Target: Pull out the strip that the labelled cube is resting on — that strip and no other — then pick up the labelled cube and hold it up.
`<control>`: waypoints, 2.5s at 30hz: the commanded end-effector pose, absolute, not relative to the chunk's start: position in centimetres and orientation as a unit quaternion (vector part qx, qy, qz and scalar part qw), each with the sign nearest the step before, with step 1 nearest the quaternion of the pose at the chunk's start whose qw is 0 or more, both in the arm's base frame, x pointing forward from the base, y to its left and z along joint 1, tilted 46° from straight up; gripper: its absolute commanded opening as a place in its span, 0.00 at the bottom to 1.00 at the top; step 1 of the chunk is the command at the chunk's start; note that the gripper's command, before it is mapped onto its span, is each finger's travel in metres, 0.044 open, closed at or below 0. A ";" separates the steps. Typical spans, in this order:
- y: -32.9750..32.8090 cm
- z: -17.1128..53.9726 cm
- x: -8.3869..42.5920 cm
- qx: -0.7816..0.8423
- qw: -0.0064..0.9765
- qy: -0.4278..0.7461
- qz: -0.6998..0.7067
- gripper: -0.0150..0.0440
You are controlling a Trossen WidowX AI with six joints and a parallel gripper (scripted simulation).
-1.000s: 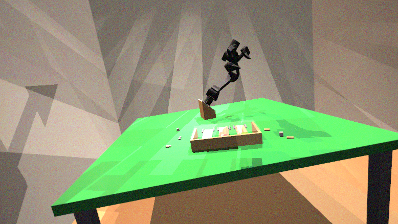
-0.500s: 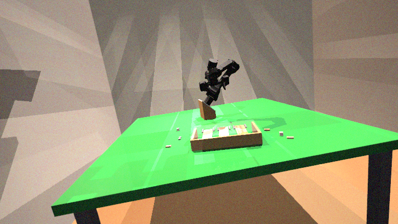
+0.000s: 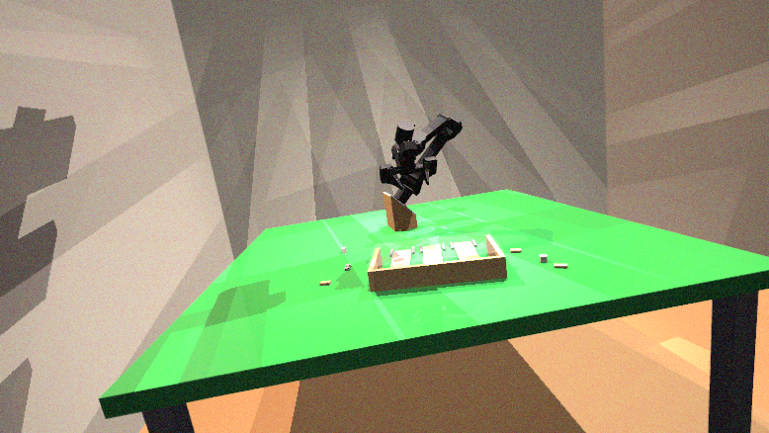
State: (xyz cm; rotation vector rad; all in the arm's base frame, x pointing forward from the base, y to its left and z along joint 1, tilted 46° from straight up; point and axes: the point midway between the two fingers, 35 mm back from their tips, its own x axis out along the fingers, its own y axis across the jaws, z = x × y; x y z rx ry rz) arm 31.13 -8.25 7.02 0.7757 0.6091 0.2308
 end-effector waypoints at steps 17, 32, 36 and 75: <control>-3.4 1.8 37.2 0.387 0.712 0.565 0.155 0.26; 1.3 1.0 37.0 0.359 0.603 0.689 0.180 0.25; 1.2 0.9 37.1 0.359 0.603 0.689 0.180 0.25; 5.3 -3.5 37.4 0.360 0.603 0.689 0.180 0.25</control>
